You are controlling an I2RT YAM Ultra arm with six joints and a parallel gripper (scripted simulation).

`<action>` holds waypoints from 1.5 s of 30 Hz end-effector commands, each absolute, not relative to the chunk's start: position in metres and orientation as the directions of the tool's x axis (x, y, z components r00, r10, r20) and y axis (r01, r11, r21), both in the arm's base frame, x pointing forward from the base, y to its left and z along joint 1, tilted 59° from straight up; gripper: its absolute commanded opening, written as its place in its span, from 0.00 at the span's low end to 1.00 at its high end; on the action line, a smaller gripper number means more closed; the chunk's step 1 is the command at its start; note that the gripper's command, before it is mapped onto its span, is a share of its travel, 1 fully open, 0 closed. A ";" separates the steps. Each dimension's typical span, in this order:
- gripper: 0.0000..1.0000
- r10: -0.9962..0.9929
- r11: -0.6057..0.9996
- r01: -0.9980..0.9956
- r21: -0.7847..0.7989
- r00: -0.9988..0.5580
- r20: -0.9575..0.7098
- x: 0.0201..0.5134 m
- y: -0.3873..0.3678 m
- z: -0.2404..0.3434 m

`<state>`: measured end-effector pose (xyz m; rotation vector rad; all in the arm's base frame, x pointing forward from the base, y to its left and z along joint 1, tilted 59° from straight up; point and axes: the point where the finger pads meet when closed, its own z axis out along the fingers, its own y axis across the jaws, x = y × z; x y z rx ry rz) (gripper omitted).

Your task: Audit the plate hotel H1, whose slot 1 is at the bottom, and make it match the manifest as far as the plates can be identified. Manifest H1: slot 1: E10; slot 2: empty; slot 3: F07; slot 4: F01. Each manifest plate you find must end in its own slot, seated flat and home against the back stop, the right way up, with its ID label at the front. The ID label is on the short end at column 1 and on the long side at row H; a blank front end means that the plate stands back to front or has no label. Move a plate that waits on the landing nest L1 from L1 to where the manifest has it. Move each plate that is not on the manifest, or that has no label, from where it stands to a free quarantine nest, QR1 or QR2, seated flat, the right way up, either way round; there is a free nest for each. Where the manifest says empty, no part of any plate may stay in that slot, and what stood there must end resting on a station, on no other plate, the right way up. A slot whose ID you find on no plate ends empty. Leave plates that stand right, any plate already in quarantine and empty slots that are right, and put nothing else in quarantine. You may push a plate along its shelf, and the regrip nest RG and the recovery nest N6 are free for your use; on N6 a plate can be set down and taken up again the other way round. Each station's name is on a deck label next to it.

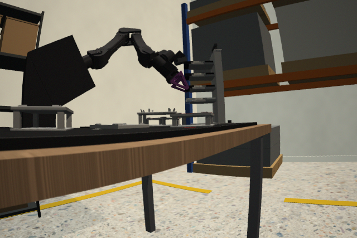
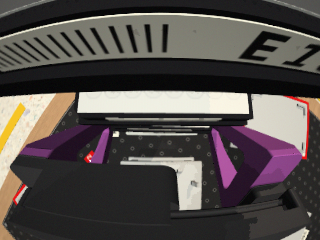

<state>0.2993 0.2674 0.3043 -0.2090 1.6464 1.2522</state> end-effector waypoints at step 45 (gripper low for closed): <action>0.86 0.418 0.448 -0.646 0.619 -0.461 -0.783 0.271 0.253 0.285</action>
